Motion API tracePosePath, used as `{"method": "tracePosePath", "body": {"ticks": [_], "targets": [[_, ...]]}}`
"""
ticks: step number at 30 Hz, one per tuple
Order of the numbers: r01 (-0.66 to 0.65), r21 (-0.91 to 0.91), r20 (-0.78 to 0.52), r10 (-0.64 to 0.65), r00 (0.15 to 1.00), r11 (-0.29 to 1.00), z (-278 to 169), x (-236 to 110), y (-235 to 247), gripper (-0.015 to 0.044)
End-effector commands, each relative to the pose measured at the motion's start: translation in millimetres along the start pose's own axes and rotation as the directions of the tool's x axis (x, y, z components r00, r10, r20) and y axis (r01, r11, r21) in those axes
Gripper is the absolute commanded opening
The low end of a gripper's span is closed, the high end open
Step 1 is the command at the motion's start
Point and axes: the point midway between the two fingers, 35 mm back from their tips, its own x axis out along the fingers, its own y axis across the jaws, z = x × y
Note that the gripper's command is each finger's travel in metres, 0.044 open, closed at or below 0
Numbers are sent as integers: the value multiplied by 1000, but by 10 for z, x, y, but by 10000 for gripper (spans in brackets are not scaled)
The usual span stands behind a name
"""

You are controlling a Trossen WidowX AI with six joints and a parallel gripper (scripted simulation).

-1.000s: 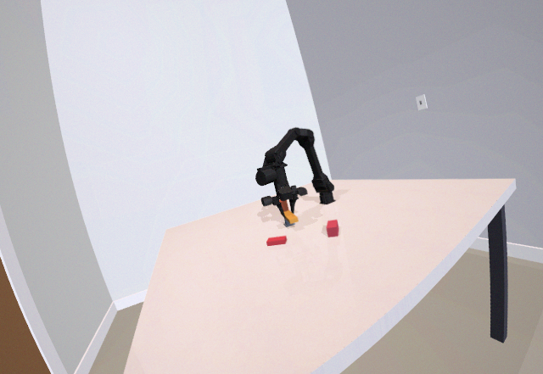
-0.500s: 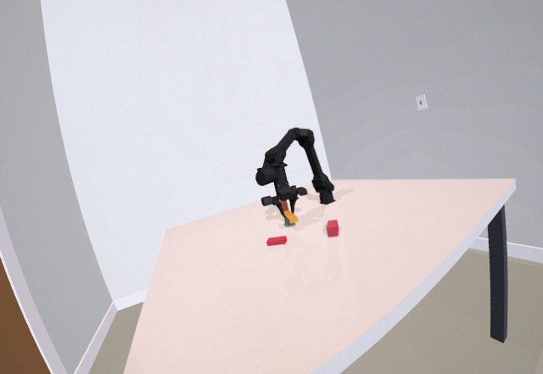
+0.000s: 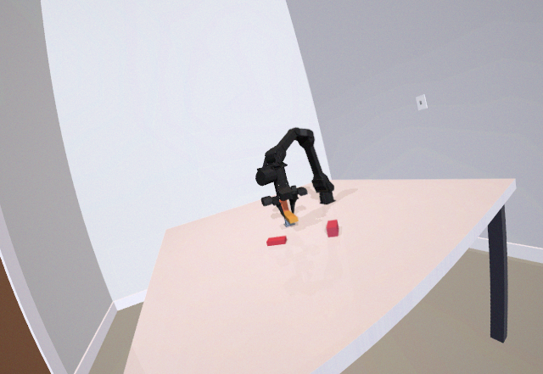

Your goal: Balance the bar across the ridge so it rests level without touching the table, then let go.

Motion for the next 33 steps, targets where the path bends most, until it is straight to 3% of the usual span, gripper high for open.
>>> {"method": "tracePosePath", "body": {"ticks": [1,11,20,24,33], "targets": [[-1,0,0,1,1000,1000,-1,2,1,185],[-1,0,0,1,1000,1000,-1,2,1,185],[-1,0,0,1,1000,1000,-1,2,1,421],[-1,0,0,1,1000,1000,2,-18,-3,440],[0,0,0,0,1000,1000,6,-979,-8,440]]}}
